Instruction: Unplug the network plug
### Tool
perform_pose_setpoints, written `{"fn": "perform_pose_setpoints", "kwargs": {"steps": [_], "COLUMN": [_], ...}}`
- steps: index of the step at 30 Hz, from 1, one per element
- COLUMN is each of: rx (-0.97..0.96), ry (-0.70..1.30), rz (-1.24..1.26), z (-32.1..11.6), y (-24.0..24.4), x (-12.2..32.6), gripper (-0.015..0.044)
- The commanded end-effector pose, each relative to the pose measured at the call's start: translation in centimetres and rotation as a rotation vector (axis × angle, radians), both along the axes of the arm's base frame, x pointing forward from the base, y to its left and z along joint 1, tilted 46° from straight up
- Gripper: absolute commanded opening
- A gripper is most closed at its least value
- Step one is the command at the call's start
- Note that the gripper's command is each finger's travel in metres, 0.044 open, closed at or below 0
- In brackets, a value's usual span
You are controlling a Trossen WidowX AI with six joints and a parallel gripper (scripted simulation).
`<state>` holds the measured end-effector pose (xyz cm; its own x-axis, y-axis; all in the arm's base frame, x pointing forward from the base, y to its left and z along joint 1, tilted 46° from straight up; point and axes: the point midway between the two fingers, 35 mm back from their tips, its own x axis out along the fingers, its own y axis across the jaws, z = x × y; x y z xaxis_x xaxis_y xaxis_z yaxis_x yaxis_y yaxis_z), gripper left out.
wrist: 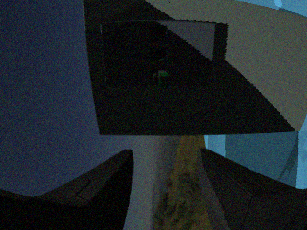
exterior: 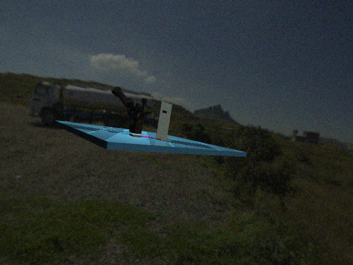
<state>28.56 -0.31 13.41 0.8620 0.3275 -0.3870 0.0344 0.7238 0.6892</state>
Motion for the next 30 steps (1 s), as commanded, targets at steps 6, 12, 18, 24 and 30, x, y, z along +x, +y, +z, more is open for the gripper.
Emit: {"fn": "perform_pose_setpoints", "kwargs": {"steps": [6, 12, 18, 24, 30], "rx": [0.010, 0.010, 0.011, 0.011, 0.011], "ry": [0.010, 0.009, 0.008, 0.008, 0.007], "rz": [0.001, 0.001, 0.001, 0.001, 0.001], "z": [-0.5, -1.0, -1.5, -1.6, -1.6], "y": [0.3, 0.6, 1.0, 1.1, 1.1], "x": [2.2, 3.9, 5.5, 5.9, 6.6], "gripper": [0.0156, 0.0156, 0.0156, 0.0156, 0.0156]}}
